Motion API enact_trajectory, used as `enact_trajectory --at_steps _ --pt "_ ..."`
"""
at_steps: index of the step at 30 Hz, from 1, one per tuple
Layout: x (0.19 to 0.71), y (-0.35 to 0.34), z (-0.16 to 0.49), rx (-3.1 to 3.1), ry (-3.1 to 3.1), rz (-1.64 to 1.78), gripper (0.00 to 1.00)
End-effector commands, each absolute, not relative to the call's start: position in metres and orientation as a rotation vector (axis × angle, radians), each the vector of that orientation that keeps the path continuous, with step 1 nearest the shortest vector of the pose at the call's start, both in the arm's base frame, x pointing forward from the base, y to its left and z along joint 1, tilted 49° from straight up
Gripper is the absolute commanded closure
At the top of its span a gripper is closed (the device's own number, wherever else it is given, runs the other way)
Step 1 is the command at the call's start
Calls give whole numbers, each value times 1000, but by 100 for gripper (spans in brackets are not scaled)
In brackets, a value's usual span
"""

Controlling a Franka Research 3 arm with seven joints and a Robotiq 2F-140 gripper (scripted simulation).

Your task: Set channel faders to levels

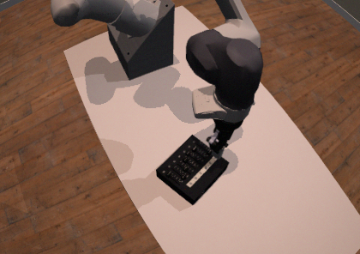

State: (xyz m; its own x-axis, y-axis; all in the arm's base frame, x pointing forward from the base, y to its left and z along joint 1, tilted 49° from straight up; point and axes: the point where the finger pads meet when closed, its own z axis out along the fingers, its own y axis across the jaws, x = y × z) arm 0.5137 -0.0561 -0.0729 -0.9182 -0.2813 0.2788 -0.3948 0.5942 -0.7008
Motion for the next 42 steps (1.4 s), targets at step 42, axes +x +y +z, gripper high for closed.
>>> enact_trajectory --at_steps 42 --pt "514 -59 -76 566 -2684 1229 100"
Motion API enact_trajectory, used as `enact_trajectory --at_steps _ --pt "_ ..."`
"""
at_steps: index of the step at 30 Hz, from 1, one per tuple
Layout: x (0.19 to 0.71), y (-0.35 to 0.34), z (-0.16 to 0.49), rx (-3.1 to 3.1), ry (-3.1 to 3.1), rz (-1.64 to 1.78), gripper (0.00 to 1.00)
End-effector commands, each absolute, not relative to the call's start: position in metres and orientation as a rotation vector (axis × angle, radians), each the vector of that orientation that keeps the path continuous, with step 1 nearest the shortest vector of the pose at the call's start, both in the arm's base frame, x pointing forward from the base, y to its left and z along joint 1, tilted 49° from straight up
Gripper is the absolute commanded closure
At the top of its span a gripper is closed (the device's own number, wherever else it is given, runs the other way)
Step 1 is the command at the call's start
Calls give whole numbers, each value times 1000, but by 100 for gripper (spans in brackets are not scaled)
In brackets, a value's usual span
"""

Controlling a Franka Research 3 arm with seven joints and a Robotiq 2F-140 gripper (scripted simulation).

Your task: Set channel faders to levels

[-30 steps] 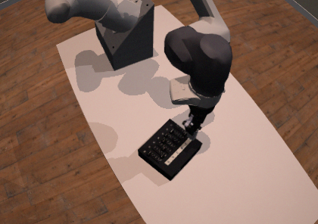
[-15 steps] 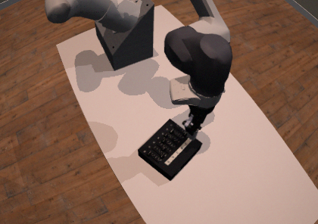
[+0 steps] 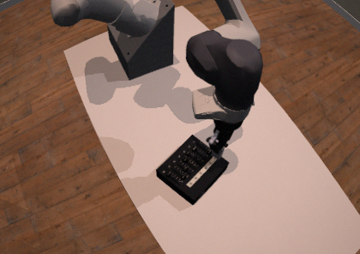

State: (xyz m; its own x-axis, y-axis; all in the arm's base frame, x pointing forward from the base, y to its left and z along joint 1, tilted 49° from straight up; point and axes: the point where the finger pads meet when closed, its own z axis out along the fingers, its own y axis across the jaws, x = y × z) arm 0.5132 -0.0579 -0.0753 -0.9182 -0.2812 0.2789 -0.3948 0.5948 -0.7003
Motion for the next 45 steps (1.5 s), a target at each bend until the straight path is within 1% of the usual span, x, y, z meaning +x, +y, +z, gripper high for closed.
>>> enact_trajectory --at_steps 1,45 --pt "514 -60 -77 566 -2684 1229 100" --pt "513 -65 -81 566 -2684 1229 100"
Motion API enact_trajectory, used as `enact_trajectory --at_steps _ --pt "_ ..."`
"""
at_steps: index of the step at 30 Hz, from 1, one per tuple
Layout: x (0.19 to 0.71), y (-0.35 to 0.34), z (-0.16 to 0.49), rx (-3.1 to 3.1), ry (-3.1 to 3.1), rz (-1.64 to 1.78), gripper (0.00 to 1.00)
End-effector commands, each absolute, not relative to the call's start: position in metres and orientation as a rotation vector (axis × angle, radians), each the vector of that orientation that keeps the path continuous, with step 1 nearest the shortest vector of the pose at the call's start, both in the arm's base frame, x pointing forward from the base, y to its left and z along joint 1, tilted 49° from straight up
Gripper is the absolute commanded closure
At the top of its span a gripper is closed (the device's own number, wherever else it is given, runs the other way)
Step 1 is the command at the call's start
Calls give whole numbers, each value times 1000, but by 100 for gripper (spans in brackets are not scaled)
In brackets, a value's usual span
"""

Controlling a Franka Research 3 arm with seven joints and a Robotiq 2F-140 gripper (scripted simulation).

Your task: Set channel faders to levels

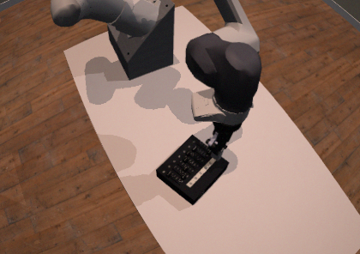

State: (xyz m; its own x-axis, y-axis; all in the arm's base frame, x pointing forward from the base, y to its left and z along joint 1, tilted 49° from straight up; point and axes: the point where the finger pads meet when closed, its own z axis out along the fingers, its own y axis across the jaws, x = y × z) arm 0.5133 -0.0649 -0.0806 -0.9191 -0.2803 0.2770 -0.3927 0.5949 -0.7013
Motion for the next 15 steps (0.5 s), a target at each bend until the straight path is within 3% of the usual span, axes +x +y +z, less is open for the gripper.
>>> enact_trajectory --at_steps 1,15 --pt "513 -65 -81 566 -2684 1229 100" --pt "509 -66 -80 566 -2684 1229 100"
